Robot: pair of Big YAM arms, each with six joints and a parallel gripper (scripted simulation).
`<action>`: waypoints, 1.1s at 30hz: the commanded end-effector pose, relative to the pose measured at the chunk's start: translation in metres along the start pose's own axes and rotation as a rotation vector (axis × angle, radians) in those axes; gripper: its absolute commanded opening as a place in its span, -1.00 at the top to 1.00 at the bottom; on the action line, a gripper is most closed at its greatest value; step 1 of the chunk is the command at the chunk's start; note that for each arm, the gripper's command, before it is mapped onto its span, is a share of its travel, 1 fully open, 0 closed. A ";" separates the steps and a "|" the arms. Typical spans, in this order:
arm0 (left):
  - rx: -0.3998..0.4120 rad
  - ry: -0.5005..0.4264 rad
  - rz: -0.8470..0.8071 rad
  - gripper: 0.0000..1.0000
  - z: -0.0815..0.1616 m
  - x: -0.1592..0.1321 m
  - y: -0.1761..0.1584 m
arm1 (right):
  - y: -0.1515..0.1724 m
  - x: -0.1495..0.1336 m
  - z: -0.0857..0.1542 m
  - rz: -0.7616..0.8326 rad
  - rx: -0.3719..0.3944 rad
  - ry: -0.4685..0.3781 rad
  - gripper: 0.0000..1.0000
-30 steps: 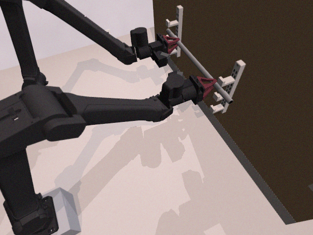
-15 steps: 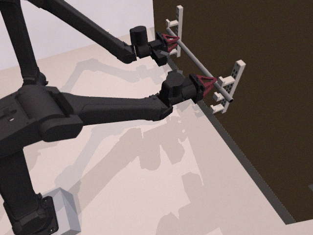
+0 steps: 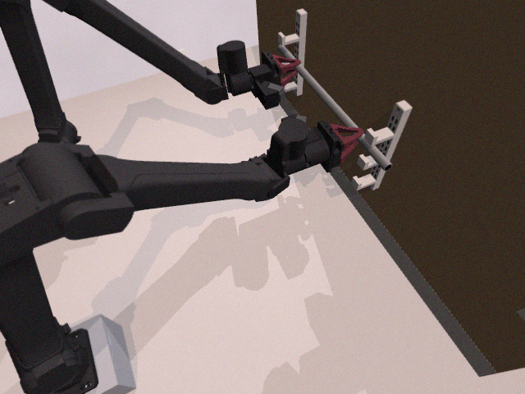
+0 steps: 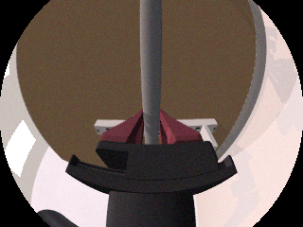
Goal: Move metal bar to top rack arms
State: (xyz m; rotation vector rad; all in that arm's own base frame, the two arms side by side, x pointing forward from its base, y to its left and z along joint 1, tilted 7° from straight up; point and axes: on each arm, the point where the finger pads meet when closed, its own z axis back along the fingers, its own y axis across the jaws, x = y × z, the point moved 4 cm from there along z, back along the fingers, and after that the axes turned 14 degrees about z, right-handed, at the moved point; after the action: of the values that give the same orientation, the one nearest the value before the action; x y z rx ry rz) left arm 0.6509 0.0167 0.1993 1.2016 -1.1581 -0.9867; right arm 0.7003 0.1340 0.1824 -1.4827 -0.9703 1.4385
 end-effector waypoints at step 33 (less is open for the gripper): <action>0.052 0.000 0.008 1.00 -0.012 0.008 0.050 | -0.084 -0.028 -0.013 -0.030 -0.074 0.036 1.00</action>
State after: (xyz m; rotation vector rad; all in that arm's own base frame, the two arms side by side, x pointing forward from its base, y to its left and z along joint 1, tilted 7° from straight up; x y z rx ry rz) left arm 0.6494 0.0153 0.2020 1.1763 -1.1411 -0.9932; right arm 0.6975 0.1340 0.1908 -1.4508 -0.9345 1.4745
